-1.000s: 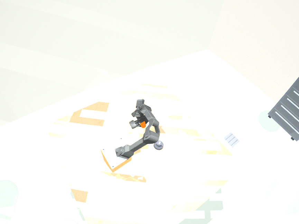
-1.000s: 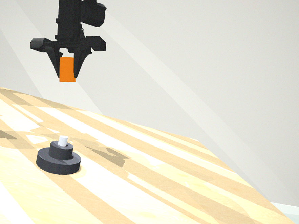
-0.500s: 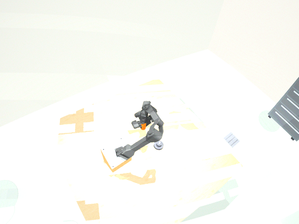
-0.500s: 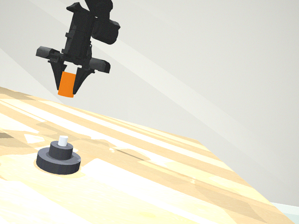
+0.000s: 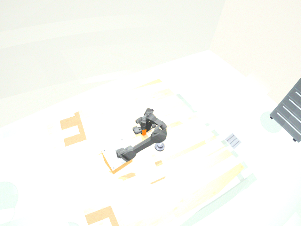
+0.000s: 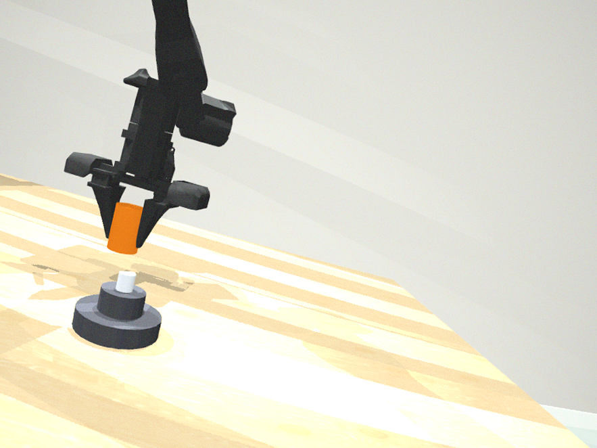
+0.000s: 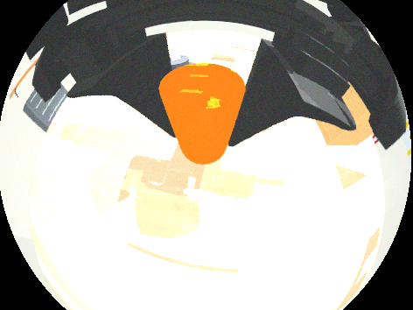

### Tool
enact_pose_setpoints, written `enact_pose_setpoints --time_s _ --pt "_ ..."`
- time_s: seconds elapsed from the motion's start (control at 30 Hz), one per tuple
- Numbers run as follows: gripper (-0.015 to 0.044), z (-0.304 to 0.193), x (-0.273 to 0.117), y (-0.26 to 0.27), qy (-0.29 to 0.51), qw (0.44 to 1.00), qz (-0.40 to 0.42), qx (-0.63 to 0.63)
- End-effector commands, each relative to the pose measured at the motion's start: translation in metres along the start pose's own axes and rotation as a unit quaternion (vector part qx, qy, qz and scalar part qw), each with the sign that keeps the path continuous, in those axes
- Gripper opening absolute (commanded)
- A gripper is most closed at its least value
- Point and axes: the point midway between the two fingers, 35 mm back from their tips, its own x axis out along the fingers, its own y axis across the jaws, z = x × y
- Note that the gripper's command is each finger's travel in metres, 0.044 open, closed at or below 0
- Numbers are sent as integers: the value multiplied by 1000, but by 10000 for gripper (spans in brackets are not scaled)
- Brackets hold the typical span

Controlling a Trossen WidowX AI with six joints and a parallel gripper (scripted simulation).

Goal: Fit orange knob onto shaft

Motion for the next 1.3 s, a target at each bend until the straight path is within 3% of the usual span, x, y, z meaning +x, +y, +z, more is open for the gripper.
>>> enact_pose_setpoints --time_s 0.0,0.33,0.63,1.17,1.27 --pt "0 0 20 -1 3 1000 -2 -3" --pt "0 -1 37 3 6 1000 -1 -2" --pt "236 -1 36 3 4 1000 3 1" --pt "240 -1 36 3 4 1000 3 1" --pt "319 1 22 1 1 1000 2 6"
